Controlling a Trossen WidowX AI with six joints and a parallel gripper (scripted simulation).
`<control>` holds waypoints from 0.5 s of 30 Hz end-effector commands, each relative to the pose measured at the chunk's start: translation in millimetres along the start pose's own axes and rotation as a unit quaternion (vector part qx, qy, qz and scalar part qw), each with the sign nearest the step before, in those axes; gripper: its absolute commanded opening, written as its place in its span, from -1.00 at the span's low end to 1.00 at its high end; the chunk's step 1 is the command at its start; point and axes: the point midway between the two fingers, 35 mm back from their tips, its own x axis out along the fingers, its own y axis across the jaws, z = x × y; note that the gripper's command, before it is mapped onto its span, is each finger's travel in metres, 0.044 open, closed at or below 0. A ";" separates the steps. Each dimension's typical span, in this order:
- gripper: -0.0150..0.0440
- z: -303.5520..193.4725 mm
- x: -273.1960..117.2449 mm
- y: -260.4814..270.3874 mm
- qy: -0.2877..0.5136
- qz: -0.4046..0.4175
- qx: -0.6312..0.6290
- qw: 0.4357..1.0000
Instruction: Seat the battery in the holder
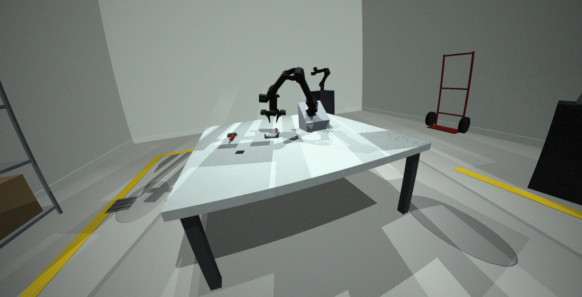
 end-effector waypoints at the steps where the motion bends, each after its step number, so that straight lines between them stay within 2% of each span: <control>1: 0.26 -13.8 16.3 18.4 -0.058 0.046 -0.013 0.997; 15: 0.26 -12.6 27.1 18.7 -0.058 0.046 -0.013 0.997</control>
